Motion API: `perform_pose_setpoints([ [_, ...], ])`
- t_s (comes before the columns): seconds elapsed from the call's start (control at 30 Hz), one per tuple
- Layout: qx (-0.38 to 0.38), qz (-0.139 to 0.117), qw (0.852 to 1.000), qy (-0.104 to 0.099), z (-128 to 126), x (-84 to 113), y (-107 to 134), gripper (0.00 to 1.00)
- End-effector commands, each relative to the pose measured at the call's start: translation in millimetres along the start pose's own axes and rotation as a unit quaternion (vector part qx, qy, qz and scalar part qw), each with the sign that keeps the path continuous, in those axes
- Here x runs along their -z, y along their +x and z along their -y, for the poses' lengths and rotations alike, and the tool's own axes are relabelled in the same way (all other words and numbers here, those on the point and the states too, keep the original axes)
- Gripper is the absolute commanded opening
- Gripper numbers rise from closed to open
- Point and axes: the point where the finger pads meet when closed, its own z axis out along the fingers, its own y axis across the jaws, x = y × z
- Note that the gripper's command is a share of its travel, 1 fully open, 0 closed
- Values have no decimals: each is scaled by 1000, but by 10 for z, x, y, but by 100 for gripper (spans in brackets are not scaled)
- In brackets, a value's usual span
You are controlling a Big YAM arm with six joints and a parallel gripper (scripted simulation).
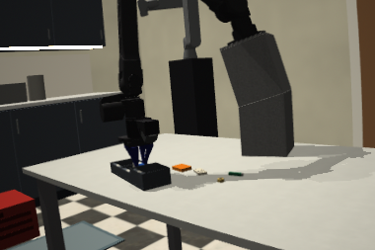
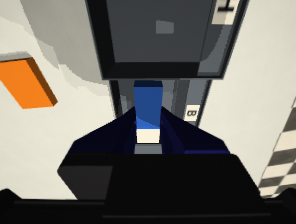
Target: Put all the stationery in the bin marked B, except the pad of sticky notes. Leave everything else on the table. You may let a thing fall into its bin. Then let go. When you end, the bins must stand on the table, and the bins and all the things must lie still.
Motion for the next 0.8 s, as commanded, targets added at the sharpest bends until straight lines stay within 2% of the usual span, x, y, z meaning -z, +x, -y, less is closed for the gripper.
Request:
perform_pose_setpoints([
  [0.0,2,0,1000,20,249,164,37,18],
  [0.07,2,0,1000,20,249,164,37,18],
  [0.1,0,0,1000,11,123,74,7,18],
  [0.17,0,0,1000,11,121,73,7,18],
  [0.2,0,0,1000,11,121,73,7,29],
  [0.77,0,0,1000,11,122,71,7,29],
])
